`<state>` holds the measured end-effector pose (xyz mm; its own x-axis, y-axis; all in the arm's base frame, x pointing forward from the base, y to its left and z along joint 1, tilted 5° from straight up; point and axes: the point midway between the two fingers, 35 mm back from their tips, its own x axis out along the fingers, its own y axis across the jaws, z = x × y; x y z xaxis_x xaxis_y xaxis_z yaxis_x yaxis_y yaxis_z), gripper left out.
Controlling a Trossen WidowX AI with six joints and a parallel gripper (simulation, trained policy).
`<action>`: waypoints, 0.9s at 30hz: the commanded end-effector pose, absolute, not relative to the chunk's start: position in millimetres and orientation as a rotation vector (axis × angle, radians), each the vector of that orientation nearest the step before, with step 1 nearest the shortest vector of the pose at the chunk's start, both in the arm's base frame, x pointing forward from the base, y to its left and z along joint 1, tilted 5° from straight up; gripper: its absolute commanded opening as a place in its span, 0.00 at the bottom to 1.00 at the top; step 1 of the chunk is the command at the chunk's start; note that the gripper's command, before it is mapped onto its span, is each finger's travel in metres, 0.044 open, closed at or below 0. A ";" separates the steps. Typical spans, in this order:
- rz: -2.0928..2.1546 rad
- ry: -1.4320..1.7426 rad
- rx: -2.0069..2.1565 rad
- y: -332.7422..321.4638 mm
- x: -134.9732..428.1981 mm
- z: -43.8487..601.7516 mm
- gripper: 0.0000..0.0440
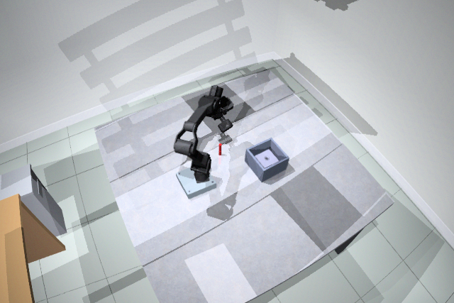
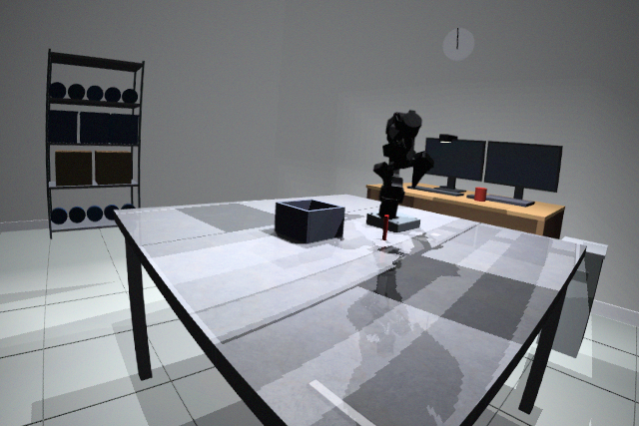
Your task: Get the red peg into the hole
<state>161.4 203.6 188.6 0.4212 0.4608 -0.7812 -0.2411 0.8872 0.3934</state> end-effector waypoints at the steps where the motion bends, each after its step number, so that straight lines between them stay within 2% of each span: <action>1: 0.361 1.116 0.281 193.8 159.0 174.9 1.00; 16: -0.096 1.335 0.516 155.3 148.3 121.0 1.00; 27: -0.320 1.383 0.674 147.9 144.4 73.3 1.00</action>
<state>147.0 149.9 84.9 0.2019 0.1799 -0.9627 0.5470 0.7947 0.2633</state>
